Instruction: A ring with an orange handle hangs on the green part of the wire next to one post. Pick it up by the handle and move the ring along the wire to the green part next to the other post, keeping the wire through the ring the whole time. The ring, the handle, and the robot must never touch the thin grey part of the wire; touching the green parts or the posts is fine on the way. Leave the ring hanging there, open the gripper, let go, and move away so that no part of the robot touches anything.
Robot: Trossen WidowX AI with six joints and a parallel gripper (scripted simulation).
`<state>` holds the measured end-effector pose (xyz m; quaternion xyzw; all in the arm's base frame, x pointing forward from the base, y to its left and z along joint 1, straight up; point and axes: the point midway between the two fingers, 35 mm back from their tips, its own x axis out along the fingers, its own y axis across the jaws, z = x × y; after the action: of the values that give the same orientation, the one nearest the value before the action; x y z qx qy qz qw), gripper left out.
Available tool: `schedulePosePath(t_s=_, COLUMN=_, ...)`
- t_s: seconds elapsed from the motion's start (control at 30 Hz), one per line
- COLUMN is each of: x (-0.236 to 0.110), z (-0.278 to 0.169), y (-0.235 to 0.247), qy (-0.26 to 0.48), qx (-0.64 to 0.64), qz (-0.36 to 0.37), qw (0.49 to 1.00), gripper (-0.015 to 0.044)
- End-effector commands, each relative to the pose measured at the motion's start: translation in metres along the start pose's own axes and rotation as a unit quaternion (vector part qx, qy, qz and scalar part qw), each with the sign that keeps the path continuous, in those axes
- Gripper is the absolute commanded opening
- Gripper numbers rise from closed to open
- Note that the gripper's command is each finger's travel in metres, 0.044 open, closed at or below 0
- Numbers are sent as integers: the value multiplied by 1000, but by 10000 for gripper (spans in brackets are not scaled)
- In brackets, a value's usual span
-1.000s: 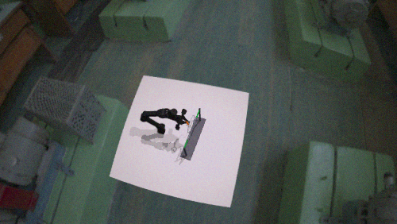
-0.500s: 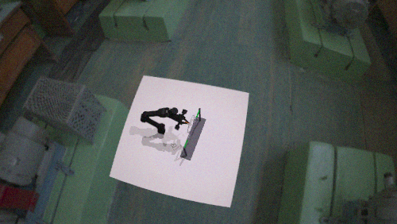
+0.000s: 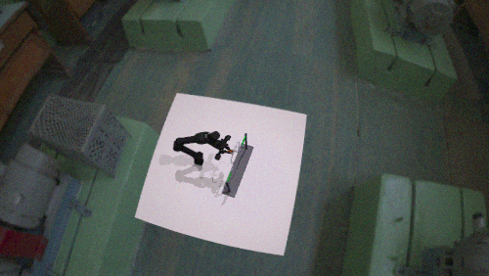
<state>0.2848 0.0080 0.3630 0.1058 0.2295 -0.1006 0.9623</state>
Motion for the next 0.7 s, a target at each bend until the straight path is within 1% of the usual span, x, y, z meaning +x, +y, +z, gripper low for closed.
schedulePosePath(t_s=0.0, x=-1, z=1, y=-1, qy=-6, qx=-27, qz=-13, qw=1000, gripper=-150)
schedulePosePath(t_s=0.67, x=0, z=2, y=-9, qy=-22, qx=-139, qz=-72, qw=987, gripper=-150)
